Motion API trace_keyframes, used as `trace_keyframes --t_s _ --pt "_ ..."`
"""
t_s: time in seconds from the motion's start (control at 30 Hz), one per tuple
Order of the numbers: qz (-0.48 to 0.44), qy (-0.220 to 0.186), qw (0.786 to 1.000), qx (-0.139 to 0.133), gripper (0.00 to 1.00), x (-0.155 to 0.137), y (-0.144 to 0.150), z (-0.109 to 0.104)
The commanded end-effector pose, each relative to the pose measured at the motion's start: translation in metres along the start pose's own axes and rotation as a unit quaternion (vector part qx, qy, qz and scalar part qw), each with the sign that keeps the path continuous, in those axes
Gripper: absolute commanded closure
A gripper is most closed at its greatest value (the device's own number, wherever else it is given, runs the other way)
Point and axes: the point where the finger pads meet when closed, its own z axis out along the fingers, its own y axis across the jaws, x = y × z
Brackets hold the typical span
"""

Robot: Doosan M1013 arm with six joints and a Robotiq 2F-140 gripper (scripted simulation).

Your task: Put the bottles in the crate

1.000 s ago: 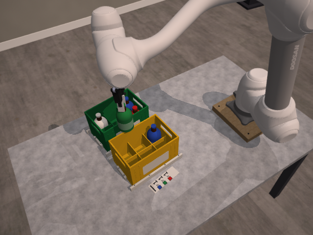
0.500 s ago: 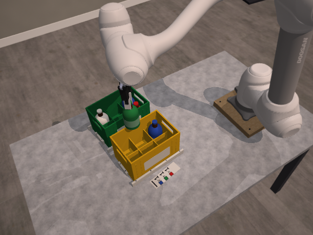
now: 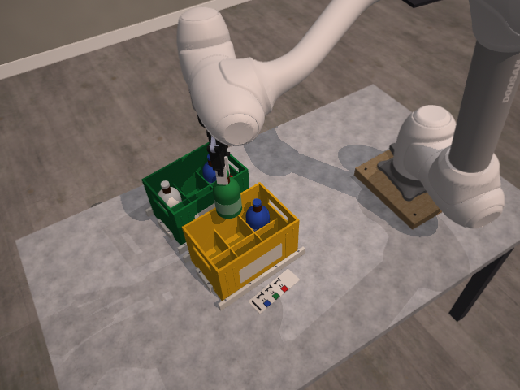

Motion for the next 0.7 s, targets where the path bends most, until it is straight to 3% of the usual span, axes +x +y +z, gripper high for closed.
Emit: trace_keyframes --t_s 0.0,0.67 --pt "0.0 0.0 1.0 0.0 1.0 -0.003 -0.0011 -0.0002" --pt "0.0 0.0 1.0 0.0 1.0 -0.0091 -0.0044 -0.0002"
